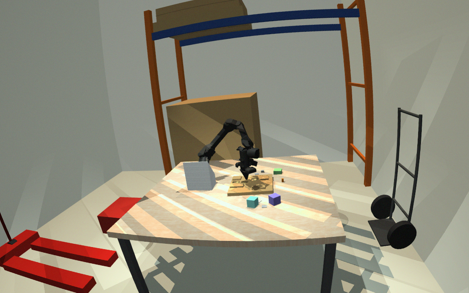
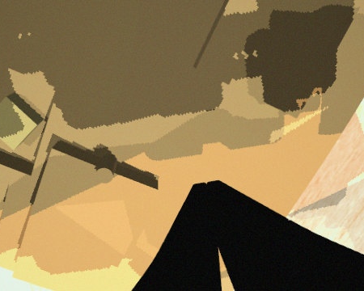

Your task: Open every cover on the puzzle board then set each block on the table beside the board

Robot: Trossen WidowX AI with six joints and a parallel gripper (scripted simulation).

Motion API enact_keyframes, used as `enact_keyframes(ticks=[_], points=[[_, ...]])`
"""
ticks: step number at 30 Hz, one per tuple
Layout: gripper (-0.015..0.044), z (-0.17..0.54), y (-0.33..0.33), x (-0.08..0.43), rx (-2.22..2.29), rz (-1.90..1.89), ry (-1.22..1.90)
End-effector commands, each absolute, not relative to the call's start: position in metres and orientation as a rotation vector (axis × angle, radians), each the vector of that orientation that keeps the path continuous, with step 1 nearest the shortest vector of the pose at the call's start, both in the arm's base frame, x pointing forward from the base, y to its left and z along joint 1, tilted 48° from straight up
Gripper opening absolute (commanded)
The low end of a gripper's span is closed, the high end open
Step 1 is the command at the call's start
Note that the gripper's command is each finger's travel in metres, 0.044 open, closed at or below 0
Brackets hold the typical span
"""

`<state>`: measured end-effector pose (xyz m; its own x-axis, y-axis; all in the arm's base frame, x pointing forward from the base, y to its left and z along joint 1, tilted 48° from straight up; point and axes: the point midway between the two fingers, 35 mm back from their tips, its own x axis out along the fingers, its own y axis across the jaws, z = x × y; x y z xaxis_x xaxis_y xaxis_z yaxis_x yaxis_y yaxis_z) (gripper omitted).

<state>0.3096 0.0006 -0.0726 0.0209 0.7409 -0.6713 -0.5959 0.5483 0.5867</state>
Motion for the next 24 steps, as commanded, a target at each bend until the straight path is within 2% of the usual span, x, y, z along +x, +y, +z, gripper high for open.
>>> enact_keyframes(ticks=[1,9,24], points=[[0.0000,-0.083,-0.013,0.330,0.316,0.913,1.257],[0.0000,-0.102,-0.032,0.359,0.591,0.688,1.414],[0.0000,-0.102,-0.033,0.359,0.597,0.682,1.417]])
